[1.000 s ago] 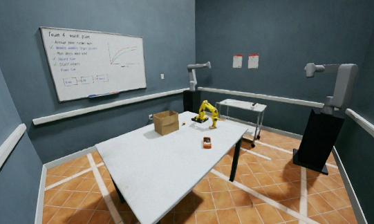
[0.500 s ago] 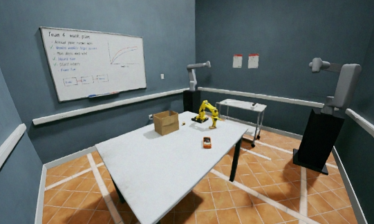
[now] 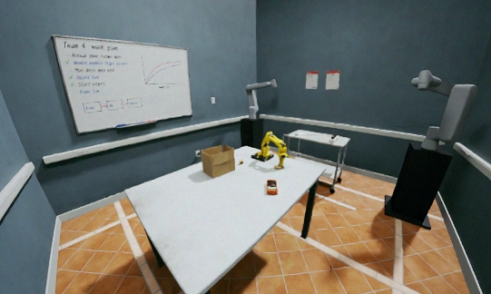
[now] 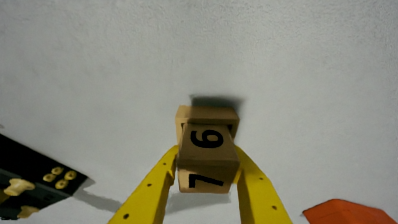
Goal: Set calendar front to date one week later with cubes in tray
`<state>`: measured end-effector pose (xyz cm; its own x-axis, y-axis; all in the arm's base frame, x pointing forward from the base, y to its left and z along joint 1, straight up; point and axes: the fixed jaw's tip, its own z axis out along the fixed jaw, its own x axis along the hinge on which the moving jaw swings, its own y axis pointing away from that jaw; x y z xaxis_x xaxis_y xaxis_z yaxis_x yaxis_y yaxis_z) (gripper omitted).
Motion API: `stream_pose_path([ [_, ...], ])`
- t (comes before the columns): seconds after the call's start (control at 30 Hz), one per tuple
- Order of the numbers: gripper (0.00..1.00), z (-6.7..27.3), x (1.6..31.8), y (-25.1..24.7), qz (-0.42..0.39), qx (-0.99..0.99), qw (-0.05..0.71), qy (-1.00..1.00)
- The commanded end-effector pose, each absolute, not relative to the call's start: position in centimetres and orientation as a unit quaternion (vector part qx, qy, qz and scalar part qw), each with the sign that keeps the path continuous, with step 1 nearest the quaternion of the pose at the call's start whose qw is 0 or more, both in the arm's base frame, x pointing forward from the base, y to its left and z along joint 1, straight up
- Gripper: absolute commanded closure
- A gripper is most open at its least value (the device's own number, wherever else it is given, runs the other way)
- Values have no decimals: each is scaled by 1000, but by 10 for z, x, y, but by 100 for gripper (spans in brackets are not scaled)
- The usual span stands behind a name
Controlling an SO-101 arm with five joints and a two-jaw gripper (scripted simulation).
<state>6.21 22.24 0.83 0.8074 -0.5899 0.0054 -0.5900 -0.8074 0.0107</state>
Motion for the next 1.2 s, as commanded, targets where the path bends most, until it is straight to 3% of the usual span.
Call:
stream_pose_path([
  [0.0,100,9,63,222,0,951,9,-310],
  [1.17,100,16,63,223,0,951,9,-310],
])
